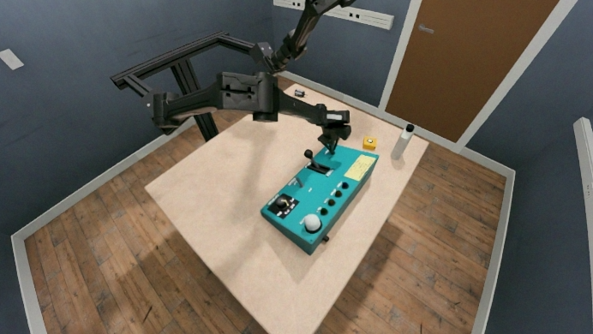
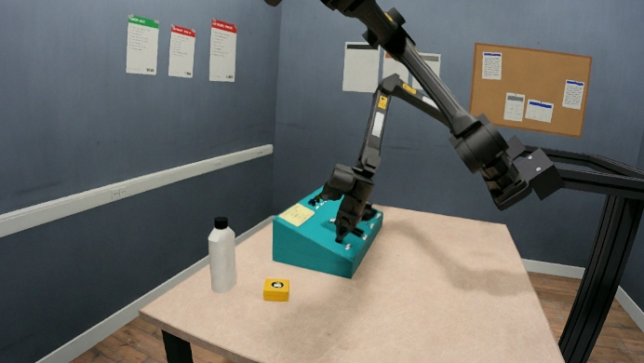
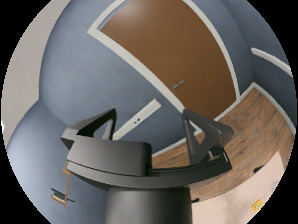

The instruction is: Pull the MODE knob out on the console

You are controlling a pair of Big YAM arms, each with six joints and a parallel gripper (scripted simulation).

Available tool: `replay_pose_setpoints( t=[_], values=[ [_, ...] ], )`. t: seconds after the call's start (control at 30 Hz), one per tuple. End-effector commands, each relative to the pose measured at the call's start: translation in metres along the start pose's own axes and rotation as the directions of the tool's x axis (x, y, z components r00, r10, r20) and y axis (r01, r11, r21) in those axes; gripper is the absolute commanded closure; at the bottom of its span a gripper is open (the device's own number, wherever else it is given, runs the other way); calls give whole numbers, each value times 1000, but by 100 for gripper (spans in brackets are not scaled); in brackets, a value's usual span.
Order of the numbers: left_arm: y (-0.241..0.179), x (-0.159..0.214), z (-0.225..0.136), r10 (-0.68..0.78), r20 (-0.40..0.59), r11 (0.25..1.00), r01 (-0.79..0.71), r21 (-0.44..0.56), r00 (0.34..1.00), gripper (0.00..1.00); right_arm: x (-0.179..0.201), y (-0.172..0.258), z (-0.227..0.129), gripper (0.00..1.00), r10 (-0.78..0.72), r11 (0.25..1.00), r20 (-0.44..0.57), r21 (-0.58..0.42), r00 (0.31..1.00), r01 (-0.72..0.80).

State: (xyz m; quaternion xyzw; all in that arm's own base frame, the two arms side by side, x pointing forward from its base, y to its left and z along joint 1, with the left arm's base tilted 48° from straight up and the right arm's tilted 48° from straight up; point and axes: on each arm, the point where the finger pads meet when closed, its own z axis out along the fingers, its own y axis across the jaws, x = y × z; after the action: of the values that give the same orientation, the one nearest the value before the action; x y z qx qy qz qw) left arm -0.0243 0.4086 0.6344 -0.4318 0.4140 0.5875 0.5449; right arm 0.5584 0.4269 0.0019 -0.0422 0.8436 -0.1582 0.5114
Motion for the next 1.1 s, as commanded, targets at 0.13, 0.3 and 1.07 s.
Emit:
replay_pose_setpoints(
  t=[0.13,0.3,1.07],
  values=[
    [9,-17,-7,-9,40,1000,10,-22,999,0,-11,22,-23,100,9,999,31,-35,999,-8],
    [9,-17,-7,-9,40,1000,10,-22,999,0,-10,22,-24,100,4,999,30,-35,1000,-3],
    [9,-17,-7,-9,40,1000,10,-22,999,0,-8,21,-26,100,-13,999,26,-34,1000,14]
  ],
)
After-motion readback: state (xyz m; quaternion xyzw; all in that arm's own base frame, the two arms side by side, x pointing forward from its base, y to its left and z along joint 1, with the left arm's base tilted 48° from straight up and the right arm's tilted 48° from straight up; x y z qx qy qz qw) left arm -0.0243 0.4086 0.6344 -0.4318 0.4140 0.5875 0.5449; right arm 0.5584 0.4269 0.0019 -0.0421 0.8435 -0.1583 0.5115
